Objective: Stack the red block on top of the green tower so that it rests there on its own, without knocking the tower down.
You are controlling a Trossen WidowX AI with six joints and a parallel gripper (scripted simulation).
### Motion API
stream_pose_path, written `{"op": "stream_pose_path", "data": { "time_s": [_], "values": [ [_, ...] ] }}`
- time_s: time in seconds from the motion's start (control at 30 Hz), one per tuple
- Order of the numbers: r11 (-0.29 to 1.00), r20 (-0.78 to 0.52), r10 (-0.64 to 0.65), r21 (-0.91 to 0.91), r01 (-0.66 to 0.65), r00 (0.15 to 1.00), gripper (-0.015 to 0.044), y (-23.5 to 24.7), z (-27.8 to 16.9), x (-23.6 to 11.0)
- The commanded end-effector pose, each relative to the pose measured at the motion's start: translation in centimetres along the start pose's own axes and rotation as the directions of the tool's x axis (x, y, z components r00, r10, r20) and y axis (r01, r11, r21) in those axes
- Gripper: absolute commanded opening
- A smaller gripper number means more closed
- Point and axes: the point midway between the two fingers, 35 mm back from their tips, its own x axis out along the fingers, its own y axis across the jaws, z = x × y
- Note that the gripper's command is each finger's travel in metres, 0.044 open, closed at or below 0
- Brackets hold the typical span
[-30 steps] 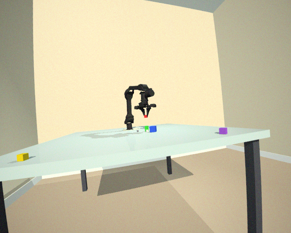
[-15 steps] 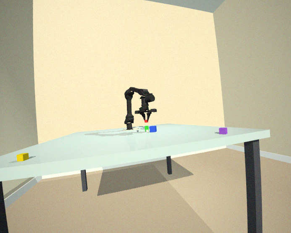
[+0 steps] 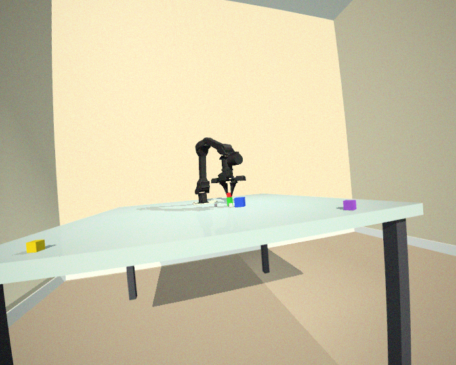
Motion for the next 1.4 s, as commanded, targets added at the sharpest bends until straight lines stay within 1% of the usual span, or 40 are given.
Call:
{"op": "stream_pose_path", "data": {
  "time_s": [0.0,0.77,0.9,0.93,1.37],
  "values": [
    [1.0,0.001,-0.004,-0.002,0.004,1.0,0.0,-0.1,0.01,0.18],
    [1.0,0.001,-0.004,-0.002,0.004,1.0,0.0,-0.1,0.01,0.29],
    [1.0,0.001,-0.004,-0.002,0.004,1.0,0.0,-0.08,0.0,-0.38],
    [1.0,-0.004,-0.007,0.0,0.007,1.0,0.0026,-0.15,-0.08,0.12],
    [1.0,-0.004,-0.007,0.0,0.007,1.0,0.0367,-0.15,-0.08,0.12]
  ]
}}
